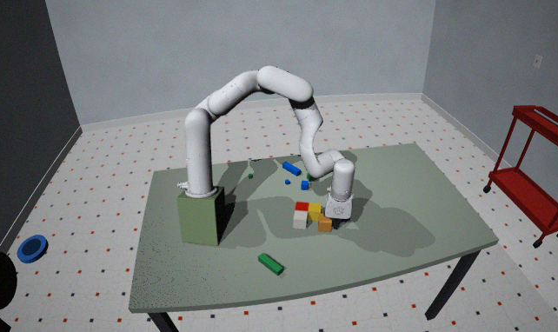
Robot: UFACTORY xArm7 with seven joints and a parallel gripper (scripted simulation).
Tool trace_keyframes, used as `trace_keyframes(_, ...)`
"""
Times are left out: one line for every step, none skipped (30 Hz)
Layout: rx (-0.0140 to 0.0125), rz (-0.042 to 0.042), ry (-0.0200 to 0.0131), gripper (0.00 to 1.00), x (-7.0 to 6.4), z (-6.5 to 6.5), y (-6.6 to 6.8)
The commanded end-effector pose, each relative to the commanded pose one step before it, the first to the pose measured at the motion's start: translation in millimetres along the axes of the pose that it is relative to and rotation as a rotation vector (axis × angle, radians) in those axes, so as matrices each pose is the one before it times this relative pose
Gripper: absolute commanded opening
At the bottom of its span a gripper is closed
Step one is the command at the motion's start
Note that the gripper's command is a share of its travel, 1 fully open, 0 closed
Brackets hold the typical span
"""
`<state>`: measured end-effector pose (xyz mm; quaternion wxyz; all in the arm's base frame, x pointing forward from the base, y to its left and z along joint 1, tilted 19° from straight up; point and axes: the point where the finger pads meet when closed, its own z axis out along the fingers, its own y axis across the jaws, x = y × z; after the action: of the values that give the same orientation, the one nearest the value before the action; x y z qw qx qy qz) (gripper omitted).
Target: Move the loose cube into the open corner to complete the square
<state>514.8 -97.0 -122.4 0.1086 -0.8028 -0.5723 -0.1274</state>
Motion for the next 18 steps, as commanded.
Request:
trace_keyframes(-0.00418, 0.00030, -0.00076, 0.00, -0.56, -1.85, 0.36)
trace_keyframes(0.00000, 0.00000, 0.00000, 0.00, 0.00, 0.00, -0.37)
trace_keyframes(0.00000, 0.00000, 0.00000, 0.00, 0.00, 0.00, -0.38)
trace_keyframes(0.00000, 0.00000, 0.00000, 0.00, 0.00, 0.00, -0.39)
trace_keyframes(0.00000, 0.00000, 0.00000, 0.00, 0.00, 0.00, -0.40)
trace_keyframes(0.00000, 0.00000, 0.00000, 0.00, 0.00, 0.00, -0.42)
trace_keyframes(0.00000, 0.00000, 0.00000, 0.00, 0.00, 0.00, -0.43)
trace_keyframes(0.00000, 0.00000, 0.00000, 0.00, 0.00, 0.00, 0.00)
trace_keyframes(0.00000, 0.00000, 0.00000, 0.00, 0.00, 0.00, 0.00)
trace_keyframes(0.00000, 0.00000, 0.00000, 0.00, 0.00, 0.00, -0.44)
trace_keyframes(0.00000, 0.00000, 0.00000, 0.00, 0.00, 0.00, -0.45)
trace_keyframes(0.00000, 0.00000, -0.00001, 0.00, 0.00, 0.00, -0.46)
trace_keyframes(0.00000, 0.00000, 0.00000, 0.00, 0.00, 0.00, -0.47)
trace_keyframes(0.00000, 0.00000, 0.00001, 0.00, 0.00, 0.00, -0.48)
trace_keyframes(0.00000, 0.00000, 0.00000, 0.00, 0.00, 0.00, -0.49)
trace_keyframes(0.00000, 0.00000, 0.00000, 0.00, 0.00, 0.00, -0.50)
trace_keyframes(0.00000, 0.00000, 0.00000, 0.00, 0.00, 0.00, -0.51)
trace_keyframes(0.00000, 0.00000, 0.00000, 0.00, 0.00, 0.00, -0.52)
